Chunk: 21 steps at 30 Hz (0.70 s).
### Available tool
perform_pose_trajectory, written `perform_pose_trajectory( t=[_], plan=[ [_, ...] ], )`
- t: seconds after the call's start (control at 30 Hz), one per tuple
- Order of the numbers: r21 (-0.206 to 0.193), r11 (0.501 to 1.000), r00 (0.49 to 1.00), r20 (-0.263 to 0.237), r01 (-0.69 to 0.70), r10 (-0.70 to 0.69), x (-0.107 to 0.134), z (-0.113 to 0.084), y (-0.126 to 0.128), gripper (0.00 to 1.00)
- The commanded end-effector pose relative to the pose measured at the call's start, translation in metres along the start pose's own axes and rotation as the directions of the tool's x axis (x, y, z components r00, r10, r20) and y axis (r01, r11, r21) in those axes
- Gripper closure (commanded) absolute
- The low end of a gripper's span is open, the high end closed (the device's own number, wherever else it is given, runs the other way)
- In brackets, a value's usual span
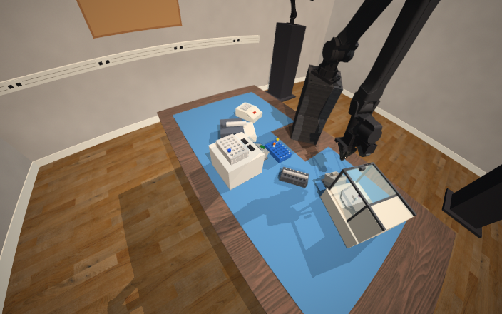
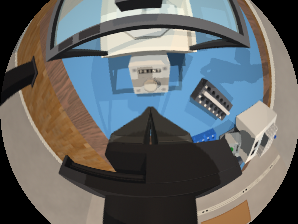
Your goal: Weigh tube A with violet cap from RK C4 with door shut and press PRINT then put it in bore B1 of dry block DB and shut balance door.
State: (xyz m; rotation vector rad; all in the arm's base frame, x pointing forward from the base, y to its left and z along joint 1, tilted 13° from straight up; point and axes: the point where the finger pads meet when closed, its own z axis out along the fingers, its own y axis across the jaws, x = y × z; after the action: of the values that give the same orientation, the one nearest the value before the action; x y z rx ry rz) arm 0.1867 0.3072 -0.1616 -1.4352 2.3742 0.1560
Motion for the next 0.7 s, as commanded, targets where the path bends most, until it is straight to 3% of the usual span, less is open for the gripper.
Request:
perform_pose_trajectory(
  t=[0.0,0.27,0.47,0.67],
  plan=[
    [-0.002,1.0,0.995,0.095,0.031,-0.031,0.011,0.002,-0.003,1.0],
    [-0.002,0.998,0.941,0.335,0.061,-0.057,0.03,-0.004,-0.003,1.0],
    [-0.005,0.997,0.932,0.355,0.074,-0.068,0.026,-0.001,0.002,1.0],
    [-0.002,0.998,0.942,0.331,0.061,-0.057,0.048,-0.006,-0.003,1.0]
  ],
)
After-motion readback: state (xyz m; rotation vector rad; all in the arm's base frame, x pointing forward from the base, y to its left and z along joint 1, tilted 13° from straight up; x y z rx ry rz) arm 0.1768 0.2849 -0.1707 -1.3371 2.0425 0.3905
